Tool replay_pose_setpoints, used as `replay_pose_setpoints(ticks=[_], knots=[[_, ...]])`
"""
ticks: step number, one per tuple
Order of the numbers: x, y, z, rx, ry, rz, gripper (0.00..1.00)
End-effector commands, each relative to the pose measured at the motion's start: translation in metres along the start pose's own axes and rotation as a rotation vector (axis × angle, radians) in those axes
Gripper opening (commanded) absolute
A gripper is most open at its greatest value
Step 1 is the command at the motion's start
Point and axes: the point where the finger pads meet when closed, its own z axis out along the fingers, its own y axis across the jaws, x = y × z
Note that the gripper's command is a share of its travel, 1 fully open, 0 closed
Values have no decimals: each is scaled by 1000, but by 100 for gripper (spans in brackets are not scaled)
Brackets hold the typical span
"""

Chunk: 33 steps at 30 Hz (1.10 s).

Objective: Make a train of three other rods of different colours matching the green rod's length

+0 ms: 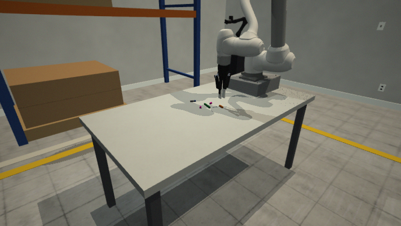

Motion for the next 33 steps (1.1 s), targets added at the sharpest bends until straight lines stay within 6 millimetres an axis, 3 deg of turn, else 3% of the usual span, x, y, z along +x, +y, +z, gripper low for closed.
replay_pose_setpoints(ticks=[1,15,33], knots=[[0,0,0,0,0,0,15],[0,0,5,0,0,0,15],[0,0,27,0,0,0,15]])
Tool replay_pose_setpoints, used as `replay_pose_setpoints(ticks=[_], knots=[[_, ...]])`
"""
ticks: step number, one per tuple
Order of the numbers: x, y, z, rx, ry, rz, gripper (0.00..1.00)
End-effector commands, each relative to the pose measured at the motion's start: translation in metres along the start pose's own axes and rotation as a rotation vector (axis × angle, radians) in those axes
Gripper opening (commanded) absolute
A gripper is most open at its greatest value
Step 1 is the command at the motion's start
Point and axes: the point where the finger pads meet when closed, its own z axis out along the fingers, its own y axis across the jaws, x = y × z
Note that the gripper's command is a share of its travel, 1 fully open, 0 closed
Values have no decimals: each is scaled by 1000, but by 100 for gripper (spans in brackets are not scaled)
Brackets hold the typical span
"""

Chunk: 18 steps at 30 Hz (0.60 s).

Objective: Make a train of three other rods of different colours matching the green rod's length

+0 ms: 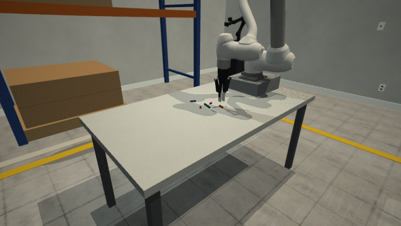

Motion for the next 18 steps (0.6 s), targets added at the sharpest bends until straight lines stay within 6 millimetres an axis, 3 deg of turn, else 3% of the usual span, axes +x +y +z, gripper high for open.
replay_pose_setpoints(ticks=[1,18], knots=[[0,0,4,0,0,0,15],[0,0,23,0,0,0,15]])
